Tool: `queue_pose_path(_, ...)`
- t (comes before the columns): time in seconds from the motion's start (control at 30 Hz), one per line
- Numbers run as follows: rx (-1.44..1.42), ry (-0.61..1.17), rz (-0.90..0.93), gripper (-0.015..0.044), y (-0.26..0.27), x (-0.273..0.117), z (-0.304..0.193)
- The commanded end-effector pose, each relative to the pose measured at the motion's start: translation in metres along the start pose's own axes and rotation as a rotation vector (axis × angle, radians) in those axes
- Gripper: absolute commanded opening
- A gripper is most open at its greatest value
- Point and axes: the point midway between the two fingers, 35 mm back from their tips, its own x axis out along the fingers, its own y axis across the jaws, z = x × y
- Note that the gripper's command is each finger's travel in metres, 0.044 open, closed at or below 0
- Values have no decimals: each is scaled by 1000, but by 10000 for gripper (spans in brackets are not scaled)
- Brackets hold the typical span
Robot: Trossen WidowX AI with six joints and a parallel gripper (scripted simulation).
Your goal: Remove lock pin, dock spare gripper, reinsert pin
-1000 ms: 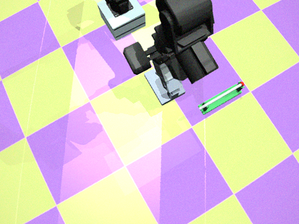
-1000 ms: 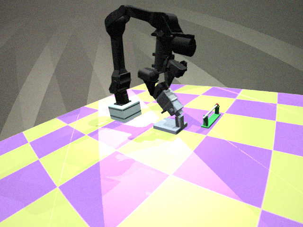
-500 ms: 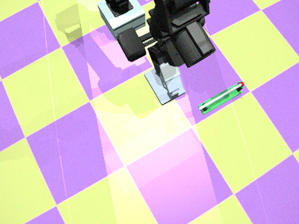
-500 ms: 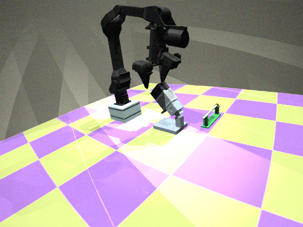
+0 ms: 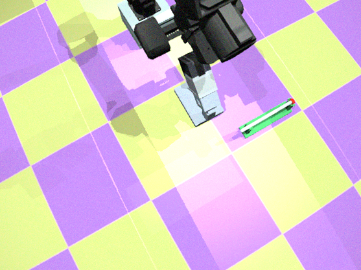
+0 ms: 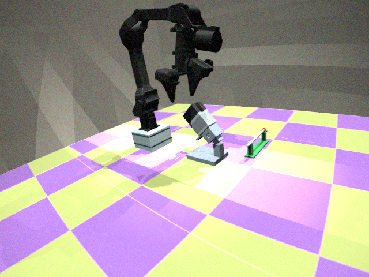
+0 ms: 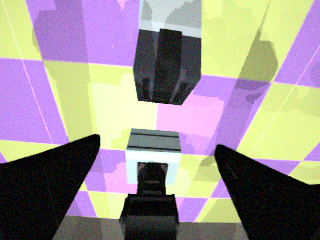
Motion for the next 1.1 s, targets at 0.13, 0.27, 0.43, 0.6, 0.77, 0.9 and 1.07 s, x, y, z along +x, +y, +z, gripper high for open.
queue_pose_path(0.13, 1, -56, 3, 440, 0, -14, -5)
queue_pose_path(0.27, 1, -94, 5, 440, 0, -21, -8)
queue_pose_path(0.43, 1, -141, 7, 440, 0, -29, -11)
queue_pose_path(0.6, 1, -186, 9, 440, -1, -37, -15)
queue_pose_path(0.77, 1, -229, 11, 440, -1, -45, -17)
queue_pose_path(0.9, 1, -209, 9, 440, -1, -41, -16)
queue_pose_path(1.07, 1, -210, 11, 361, 15, -42, -13)
